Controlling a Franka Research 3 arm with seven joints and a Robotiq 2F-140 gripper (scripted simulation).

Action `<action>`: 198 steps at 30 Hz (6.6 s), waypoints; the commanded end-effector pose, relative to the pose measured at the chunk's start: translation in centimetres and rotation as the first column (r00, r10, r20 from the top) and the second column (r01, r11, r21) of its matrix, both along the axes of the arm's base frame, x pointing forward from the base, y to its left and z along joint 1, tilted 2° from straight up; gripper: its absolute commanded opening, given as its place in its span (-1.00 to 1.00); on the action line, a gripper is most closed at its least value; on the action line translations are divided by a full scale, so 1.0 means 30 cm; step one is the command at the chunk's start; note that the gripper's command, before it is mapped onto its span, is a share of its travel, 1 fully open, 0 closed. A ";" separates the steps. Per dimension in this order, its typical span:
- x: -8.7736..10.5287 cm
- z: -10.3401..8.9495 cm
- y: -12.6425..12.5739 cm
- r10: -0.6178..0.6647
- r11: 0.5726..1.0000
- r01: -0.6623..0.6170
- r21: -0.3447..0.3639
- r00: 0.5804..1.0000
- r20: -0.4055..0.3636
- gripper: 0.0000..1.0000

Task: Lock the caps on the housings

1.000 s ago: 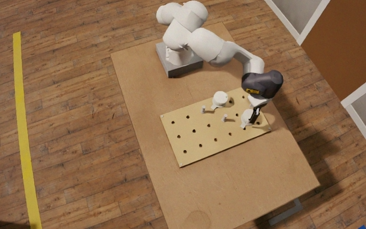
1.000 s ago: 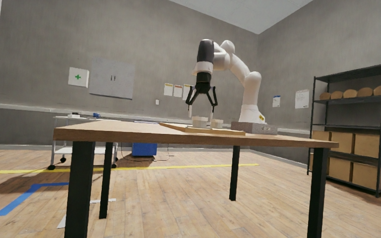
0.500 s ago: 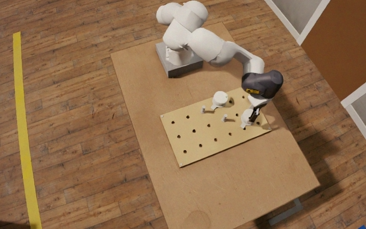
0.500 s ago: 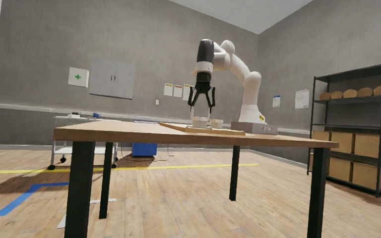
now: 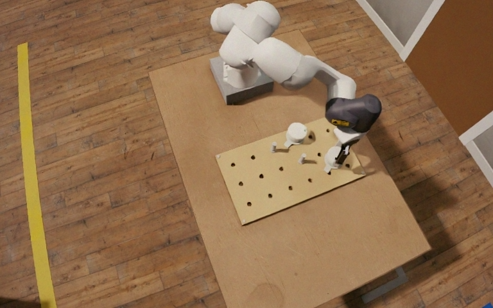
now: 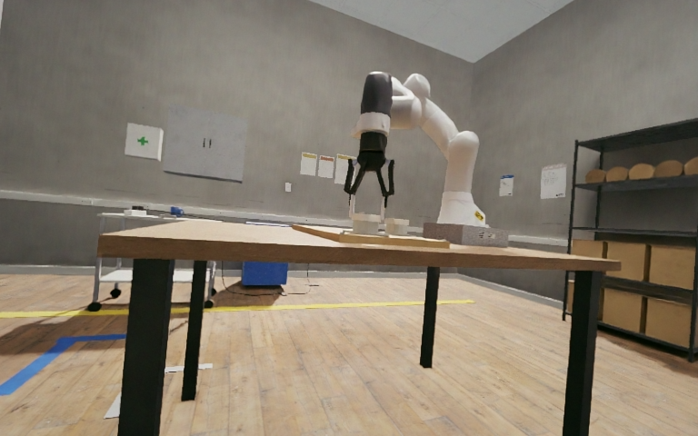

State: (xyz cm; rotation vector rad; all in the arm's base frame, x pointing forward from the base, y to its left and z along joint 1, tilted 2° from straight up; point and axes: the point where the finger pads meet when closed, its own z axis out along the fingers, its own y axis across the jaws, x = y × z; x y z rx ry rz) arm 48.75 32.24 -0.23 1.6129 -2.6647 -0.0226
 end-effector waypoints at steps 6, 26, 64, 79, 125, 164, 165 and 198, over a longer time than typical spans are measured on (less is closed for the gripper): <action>0.002 -0.002 0.002 -0.003 1.000 0.003 0.001 1.000 0.001 -0.80; 0.002 -0.002 0.002 -0.003 1.000 0.003 0.001 1.000 0.001 -0.80; 0.006 -0.002 0.003 -0.136 0.991 0.136 -0.003 0.991 0.001 -0.80; 0.038 -0.003 0.008 -0.136 0.991 0.136 -0.003 0.991 0.001 -0.80; 0.049 -0.003 0.002 -0.136 0.991 0.136 -0.003 0.991 0.001 -0.80; 0.060 -0.004 -0.061 -0.136 0.991 0.136 -0.003 0.991 0.001 -0.80; 0.060 -0.004 -0.064 -0.136 0.991 0.136 -0.003 0.991 0.001 -0.80; 0.081 -0.004 -0.188 -0.136 0.991 0.136 -0.003 0.991 0.001 -0.80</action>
